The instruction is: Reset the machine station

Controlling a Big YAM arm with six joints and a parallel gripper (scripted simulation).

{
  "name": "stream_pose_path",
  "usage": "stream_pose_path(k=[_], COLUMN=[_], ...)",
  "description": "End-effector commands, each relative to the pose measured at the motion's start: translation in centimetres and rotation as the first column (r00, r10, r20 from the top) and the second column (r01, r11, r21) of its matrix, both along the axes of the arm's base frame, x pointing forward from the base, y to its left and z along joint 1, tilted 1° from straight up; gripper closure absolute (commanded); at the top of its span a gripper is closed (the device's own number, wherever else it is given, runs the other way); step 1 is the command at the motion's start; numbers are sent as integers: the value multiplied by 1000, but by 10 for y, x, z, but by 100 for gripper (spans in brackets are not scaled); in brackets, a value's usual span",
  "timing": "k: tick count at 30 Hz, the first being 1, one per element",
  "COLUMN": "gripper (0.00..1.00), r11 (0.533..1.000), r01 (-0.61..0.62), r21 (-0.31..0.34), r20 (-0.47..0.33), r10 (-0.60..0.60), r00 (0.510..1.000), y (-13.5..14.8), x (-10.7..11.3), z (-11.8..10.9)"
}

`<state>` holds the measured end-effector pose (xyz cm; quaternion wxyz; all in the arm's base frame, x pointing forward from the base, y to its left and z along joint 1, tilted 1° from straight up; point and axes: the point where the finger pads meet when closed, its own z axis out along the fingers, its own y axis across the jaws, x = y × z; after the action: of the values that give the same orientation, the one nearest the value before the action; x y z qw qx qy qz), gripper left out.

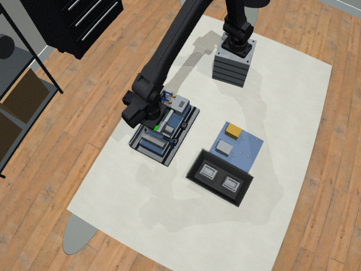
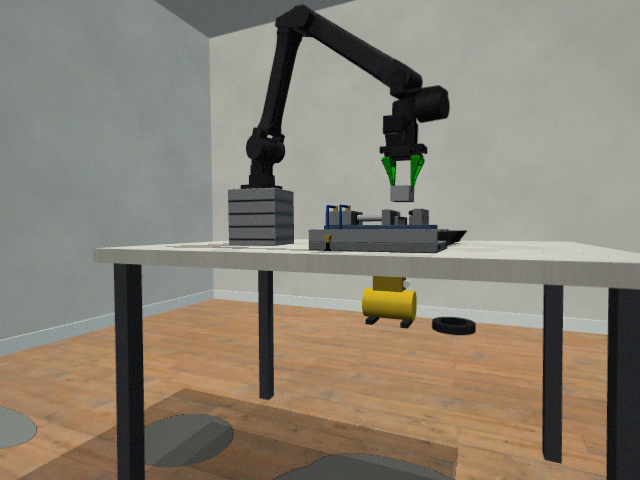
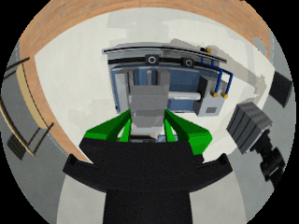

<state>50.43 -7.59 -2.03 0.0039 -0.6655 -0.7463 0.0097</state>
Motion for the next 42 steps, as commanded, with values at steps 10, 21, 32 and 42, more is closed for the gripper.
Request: stream_pose_path(k=[10, 21, 32, 42], gripper=[100, 100, 100, 100], r11=[1000, 1000, 1000, 1000], r01=[0, 1, 2, 2], r21=[-15, -15, -15, -15], r20=[67, 68, 69, 70], r10=[1, 0, 0, -1], r00=[998, 998, 998, 998], y=[4, 3, 3, 3], x=[34, 35, 35, 35], z=[36, 37, 37, 37])
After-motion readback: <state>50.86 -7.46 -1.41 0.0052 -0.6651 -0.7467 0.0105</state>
